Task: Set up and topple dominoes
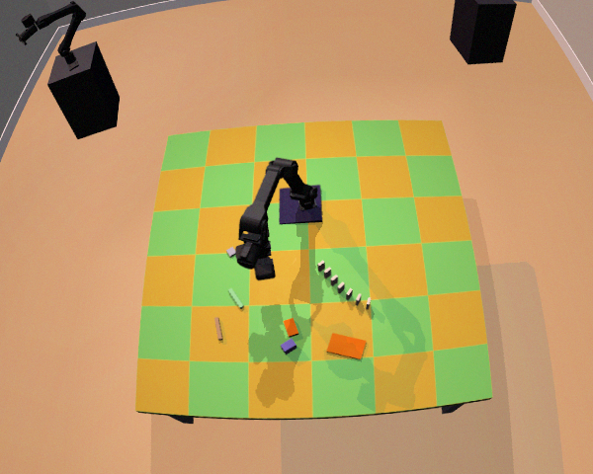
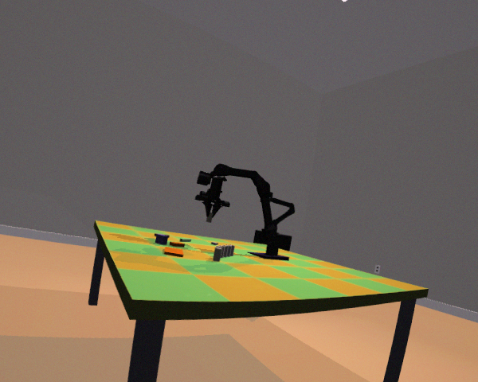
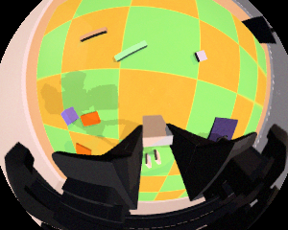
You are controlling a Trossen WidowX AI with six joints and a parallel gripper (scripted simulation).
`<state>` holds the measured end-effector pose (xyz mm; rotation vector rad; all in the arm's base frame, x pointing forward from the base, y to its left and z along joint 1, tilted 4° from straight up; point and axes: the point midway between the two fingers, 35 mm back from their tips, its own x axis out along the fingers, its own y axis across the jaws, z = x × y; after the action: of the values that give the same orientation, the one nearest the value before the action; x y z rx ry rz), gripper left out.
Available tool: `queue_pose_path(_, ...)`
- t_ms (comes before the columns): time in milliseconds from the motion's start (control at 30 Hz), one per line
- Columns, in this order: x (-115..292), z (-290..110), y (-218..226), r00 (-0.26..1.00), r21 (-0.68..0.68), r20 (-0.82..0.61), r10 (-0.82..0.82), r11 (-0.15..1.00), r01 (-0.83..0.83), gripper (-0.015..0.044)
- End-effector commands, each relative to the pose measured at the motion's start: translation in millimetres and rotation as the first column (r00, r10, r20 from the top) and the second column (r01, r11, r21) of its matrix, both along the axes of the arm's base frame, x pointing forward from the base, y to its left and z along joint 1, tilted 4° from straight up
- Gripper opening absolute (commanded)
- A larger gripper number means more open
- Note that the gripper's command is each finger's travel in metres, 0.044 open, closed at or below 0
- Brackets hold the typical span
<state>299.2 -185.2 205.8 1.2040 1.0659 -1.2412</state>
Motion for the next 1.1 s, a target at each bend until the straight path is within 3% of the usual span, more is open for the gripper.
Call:
queue_pose_path(0,-2,6,4,1.000,0.006,-0.014,0.014,1.000,-0.014,0.0107)
queue_pose_path(100,-2,5,32,0.951,0.000,-0.043,0.307,0.952,-0.307,0.0107)
queue_pose_path(167,-4,4,56,0.839,0.001,-0.068,0.539,0.841,-0.540,0.0107)
queue_pose_path(333,-19,-1,111,0.340,0.028,-0.121,0.933,0.345,-0.938,0.0107)
queue_pose_path(400,-26,-3,130,0.108,0.045,-0.135,0.985,0.115,-0.992,0.0107)
queue_pose_path(633,-47,-11,166,-0.400,0.089,-0.150,0.904,-0.391,-0.916,0.0107)
queue_pose_path(733,-51,-12,171,-0.473,0.097,-0.150,0.868,-0.463,-0.881,0.0107)
queue_pose_path(1067,-51,-12,171,-0.473,0.097,-0.150,0.868,-0.463,-0.881,0.0107)
